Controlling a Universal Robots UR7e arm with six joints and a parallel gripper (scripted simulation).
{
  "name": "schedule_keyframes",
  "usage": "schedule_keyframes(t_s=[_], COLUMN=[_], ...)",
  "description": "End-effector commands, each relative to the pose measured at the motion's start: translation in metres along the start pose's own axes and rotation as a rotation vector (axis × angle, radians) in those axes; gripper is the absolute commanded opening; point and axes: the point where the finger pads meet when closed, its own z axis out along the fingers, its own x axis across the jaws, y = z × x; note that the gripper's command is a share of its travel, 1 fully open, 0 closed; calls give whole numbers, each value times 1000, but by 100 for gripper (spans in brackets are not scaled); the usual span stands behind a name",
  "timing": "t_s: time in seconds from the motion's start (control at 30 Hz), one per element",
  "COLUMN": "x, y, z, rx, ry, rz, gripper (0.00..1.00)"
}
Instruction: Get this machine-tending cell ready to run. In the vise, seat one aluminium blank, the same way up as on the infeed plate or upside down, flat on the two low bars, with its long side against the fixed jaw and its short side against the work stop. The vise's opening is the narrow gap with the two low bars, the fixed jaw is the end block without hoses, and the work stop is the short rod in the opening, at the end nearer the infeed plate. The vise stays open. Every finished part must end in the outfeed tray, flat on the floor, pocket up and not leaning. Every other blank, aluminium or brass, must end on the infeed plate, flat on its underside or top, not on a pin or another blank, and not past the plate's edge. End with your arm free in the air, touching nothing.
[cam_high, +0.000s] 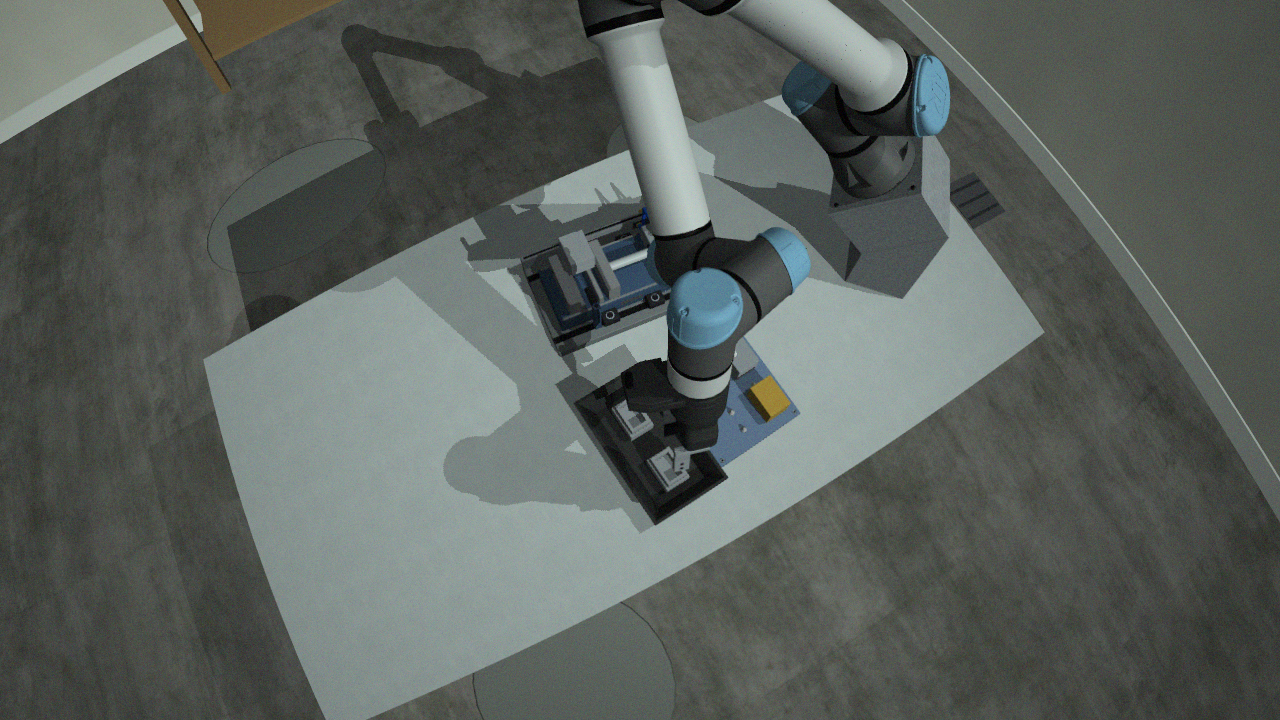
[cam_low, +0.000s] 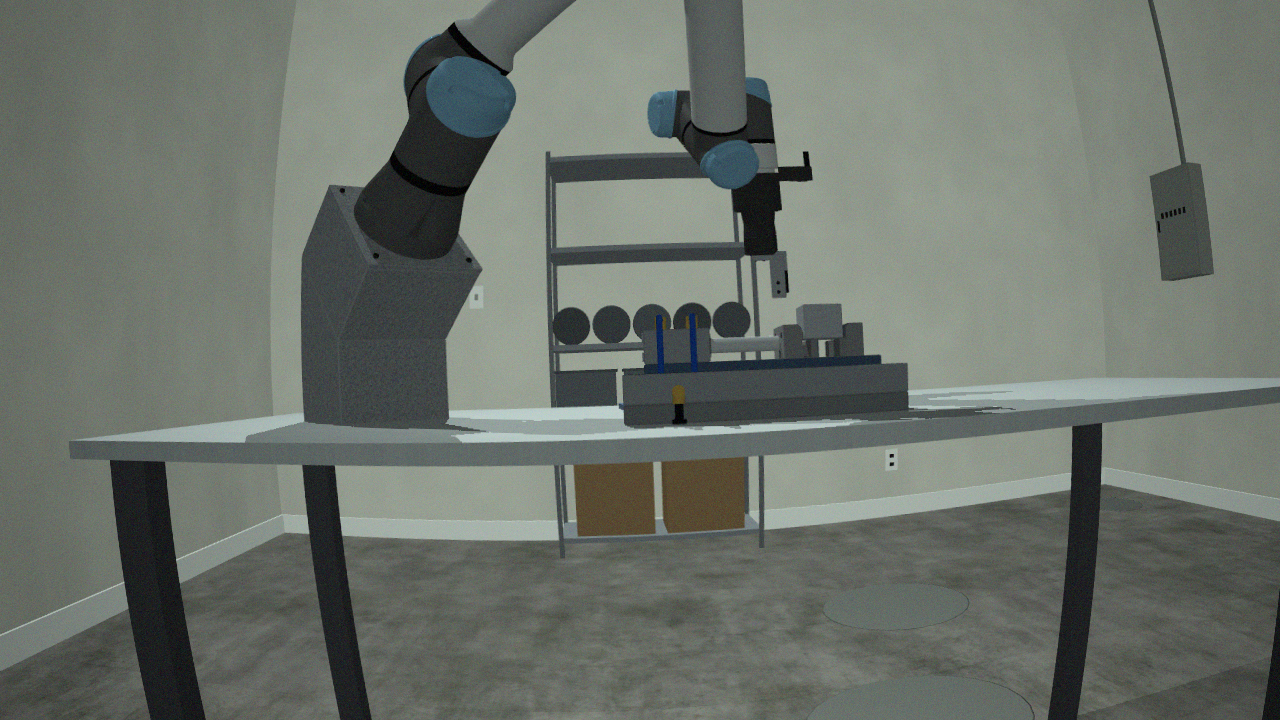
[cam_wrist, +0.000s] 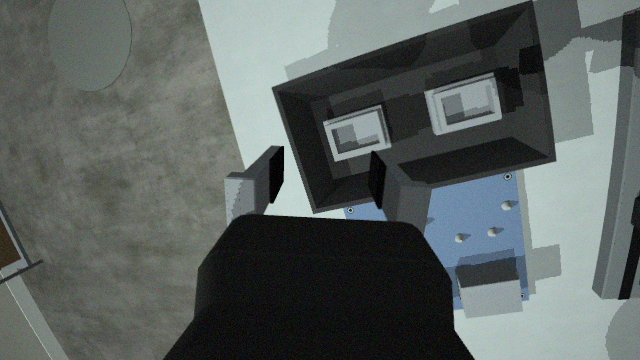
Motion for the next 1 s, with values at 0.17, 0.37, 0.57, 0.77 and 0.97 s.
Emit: schedule_keyframes(t_s=[0.17, 0.37, 0.57, 0.77, 0.97], x=[46, 74, 89, 103, 108], y=[98, 138, 156, 172, 178], z=[-21, -31, -36, -41, -43], rx=[-22, -21, -17, -13, -11], ry=[104, 155, 178, 200, 208], rz=[-90, -140, -165, -188, -197], gripper=[100, 100, 100, 100, 100])
